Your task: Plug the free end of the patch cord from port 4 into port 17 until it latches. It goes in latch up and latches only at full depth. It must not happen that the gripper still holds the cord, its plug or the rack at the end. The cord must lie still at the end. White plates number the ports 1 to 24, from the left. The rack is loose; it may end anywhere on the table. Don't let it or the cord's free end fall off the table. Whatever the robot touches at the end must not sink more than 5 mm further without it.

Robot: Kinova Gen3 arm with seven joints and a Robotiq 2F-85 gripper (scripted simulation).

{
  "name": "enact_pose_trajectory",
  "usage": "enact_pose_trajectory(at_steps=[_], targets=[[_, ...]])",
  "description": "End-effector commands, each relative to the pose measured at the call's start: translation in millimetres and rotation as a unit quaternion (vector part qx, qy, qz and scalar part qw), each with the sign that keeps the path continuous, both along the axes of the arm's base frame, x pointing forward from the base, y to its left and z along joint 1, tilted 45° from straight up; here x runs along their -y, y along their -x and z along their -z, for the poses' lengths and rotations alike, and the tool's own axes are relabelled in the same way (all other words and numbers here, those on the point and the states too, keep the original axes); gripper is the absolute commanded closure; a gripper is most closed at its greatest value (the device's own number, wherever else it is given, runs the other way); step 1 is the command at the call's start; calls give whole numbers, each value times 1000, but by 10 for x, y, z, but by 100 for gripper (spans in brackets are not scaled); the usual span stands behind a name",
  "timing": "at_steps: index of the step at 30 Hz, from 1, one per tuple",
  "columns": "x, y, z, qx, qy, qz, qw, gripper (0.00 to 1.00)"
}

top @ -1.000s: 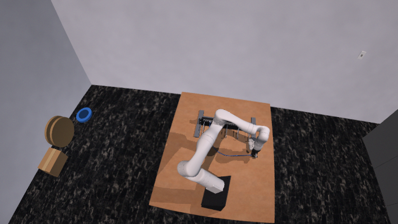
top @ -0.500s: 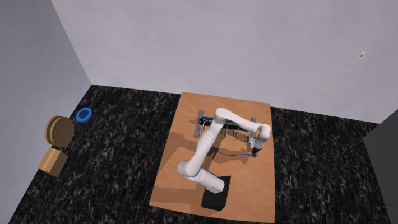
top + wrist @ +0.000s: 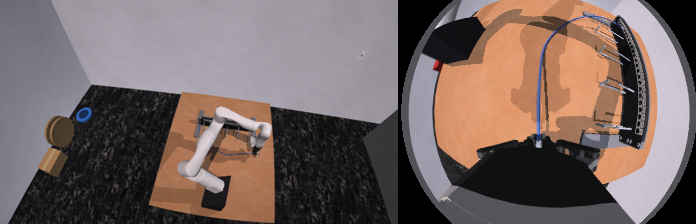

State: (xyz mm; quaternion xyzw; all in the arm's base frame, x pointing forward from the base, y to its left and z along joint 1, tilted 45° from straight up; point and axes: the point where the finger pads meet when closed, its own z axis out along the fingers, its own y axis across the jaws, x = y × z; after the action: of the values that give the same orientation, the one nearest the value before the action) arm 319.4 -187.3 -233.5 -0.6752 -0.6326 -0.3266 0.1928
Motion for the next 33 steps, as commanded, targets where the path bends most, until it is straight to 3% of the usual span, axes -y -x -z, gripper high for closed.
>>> enact_pose_trajectory(at_steps=[1, 33], targets=[[32, 22, -44, 2, -1, 0, 1000, 100], [64, 60, -83, -4, -4, 7, 1000, 100]])
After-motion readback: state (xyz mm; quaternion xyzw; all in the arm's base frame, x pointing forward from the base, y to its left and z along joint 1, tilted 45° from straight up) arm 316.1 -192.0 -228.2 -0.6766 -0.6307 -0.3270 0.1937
